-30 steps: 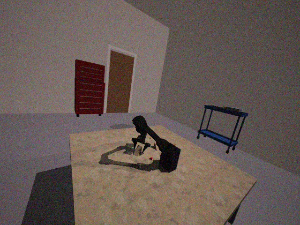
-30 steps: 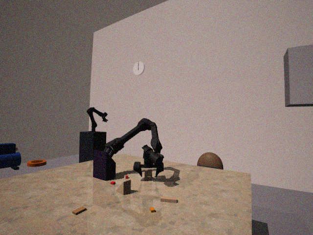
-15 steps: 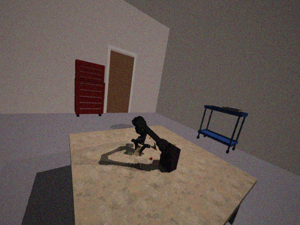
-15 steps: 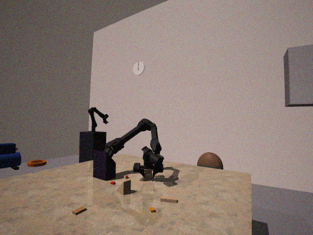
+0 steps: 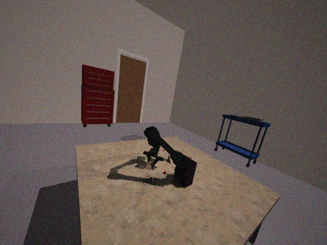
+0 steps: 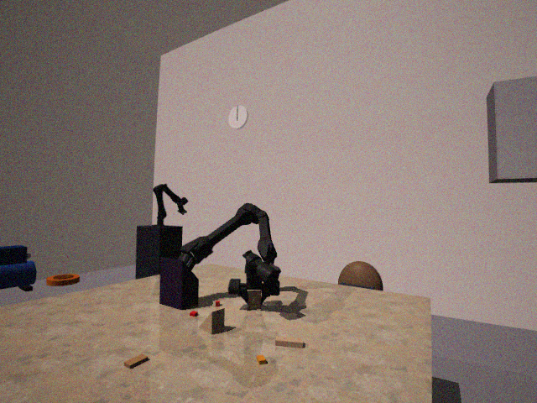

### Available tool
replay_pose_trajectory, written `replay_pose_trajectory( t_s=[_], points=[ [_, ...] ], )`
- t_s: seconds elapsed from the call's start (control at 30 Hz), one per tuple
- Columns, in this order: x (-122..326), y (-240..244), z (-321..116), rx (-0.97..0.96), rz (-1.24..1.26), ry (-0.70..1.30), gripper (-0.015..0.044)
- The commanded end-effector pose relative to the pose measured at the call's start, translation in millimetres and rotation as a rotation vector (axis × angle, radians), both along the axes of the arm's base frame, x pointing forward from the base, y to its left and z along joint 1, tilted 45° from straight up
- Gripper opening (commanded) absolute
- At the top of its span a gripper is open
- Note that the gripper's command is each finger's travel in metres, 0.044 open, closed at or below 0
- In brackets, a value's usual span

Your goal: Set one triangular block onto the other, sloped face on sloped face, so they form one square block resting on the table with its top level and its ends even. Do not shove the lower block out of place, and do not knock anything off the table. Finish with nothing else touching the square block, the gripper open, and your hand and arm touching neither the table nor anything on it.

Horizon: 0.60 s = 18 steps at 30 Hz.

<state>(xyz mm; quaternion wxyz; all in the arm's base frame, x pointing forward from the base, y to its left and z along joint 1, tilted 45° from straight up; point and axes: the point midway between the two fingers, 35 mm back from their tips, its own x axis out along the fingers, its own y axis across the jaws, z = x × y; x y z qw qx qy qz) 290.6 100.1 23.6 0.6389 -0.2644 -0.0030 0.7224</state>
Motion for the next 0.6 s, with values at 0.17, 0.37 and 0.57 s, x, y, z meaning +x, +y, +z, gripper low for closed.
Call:
replay_pose_trajectory(
  t_s=[0.17, 0.37, 0.57],
  points=[
    [-4, 0, 10, -0.151, -0.051, -0.029, 0.0000],
    [-8, 0, 21, -0.293, -0.105, -0.057, 0.0000],
    [-12, 3, 31, -0.433, -0.157, -0.084, 0.0000]
  ],
)
